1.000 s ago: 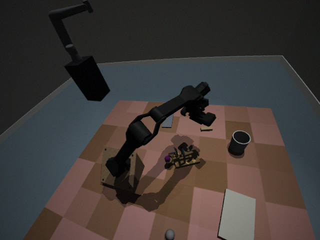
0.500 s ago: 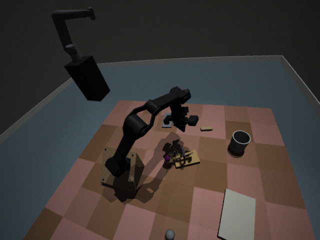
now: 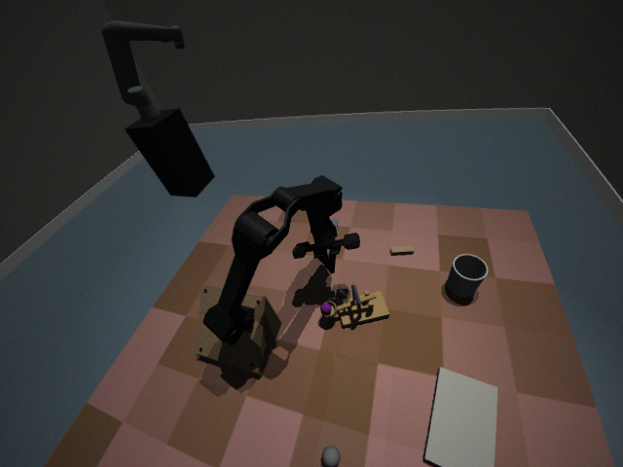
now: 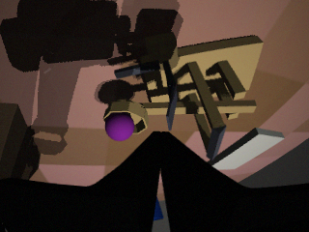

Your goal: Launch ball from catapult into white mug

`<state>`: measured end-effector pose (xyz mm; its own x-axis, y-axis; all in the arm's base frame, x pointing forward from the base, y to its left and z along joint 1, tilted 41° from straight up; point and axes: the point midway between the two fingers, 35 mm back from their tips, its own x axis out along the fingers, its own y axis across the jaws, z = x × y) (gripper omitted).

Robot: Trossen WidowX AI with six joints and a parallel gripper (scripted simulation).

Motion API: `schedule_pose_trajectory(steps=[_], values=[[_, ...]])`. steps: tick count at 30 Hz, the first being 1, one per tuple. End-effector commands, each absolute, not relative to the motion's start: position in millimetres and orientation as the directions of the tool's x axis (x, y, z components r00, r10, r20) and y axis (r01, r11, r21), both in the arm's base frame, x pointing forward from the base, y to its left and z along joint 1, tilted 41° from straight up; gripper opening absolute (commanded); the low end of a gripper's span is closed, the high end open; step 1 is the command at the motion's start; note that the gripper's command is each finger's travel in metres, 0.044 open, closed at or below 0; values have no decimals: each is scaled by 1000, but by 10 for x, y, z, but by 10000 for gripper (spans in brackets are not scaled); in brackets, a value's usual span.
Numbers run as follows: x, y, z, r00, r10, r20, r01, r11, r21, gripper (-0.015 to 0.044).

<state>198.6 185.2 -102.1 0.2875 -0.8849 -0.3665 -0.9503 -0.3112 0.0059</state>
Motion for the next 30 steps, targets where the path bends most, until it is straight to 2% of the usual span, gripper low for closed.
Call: schedule_pose_trajectory(steps=[1,6,30], values=[[1860,1718,-934,311,-909,-278,-930,-352,111,0],[1742,1601,-818,338,-923,-185,-901,-374,218,0],[1787,1440,-1031,339,-925,-170,-899,-372,231,0]])
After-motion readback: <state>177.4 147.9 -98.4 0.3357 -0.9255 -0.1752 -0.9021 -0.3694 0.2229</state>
